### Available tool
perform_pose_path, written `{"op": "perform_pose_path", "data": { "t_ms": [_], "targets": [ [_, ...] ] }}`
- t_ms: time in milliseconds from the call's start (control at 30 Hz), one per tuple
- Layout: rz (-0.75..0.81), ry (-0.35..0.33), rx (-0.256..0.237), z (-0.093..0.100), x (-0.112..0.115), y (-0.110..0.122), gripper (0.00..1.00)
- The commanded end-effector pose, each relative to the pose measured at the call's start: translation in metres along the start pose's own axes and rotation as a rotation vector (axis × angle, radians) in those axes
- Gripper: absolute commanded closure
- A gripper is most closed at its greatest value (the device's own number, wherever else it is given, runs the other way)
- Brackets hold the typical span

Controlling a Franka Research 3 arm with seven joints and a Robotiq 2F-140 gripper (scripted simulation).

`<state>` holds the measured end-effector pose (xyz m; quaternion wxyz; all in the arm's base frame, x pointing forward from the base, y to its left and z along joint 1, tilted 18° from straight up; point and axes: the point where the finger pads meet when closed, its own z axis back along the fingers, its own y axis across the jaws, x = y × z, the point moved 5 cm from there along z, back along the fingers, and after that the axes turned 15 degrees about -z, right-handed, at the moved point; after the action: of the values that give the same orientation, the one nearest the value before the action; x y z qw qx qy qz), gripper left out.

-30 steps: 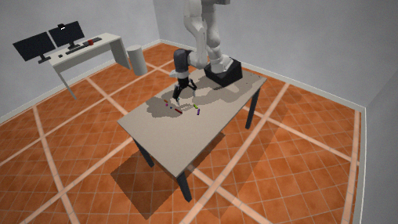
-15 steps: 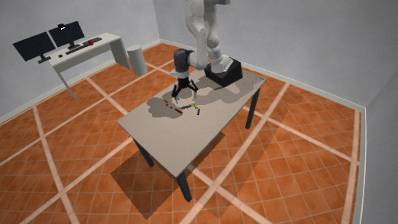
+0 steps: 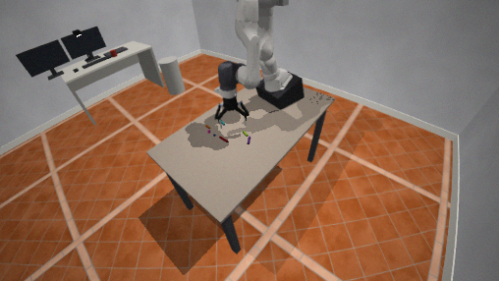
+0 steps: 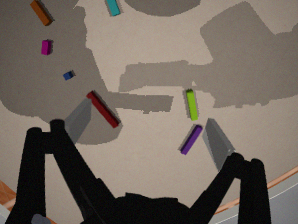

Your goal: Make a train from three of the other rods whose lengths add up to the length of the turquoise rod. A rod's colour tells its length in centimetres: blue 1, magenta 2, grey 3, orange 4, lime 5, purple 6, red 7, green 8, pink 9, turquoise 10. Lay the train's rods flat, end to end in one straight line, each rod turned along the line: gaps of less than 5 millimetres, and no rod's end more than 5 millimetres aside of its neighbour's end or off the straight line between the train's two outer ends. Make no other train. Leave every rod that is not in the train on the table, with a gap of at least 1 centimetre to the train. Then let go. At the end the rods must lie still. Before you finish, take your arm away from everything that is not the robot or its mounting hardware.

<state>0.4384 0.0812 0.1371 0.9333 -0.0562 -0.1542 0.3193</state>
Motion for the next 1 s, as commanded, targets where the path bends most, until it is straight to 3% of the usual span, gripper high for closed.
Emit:
{"op": "perform_pose_path", "data": {
  "t_ms": [0,967],
  "targets": [
    [-0.166,0.019,-0.008,0.0,0.0002,0.0003,0.0],
    [-0.709,0.017,-0.014,-0.0005,-0.0007,0.0004,0.0]
  ]
}}
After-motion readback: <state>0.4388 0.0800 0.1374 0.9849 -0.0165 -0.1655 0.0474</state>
